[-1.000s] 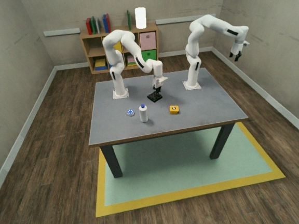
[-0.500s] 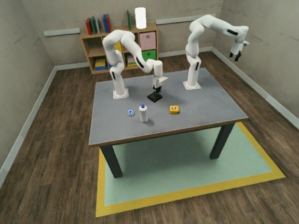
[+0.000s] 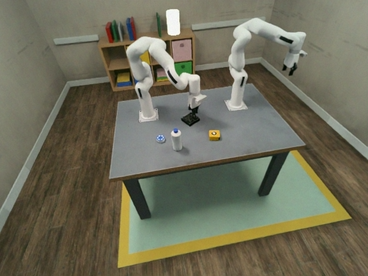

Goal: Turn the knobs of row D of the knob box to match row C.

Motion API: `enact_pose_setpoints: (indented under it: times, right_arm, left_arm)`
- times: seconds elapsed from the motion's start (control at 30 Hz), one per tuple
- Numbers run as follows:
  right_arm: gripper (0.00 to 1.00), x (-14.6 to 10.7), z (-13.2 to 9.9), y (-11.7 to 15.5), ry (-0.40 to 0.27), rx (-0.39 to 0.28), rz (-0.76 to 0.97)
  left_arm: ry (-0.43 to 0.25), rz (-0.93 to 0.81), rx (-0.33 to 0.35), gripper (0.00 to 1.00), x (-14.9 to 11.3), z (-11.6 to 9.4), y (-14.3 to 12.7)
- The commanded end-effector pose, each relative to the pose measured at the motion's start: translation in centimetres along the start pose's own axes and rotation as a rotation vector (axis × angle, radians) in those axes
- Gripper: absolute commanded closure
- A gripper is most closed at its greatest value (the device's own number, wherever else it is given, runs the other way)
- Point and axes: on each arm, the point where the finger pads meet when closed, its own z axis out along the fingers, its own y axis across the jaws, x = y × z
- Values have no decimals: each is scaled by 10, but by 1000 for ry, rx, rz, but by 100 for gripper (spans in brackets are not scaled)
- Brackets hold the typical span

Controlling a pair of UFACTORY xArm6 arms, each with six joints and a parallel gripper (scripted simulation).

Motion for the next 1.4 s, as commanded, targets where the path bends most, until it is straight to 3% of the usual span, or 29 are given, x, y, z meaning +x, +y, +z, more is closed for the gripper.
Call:
enact_pose_setpoints:
  times: [0.0,0.8,1.37]
  right_arm:
    - [79,1,-2,-1,4,2,0]
    - [79,1,7,-1,4,2,0]
    - [79,1,26,-1,4,2,0]
  left_arm:
    - [4,0,0,0,1,-2,0]
    - [4,0,0,0,1,-2,0]
    - [4,0,0,0,1,-2,0]
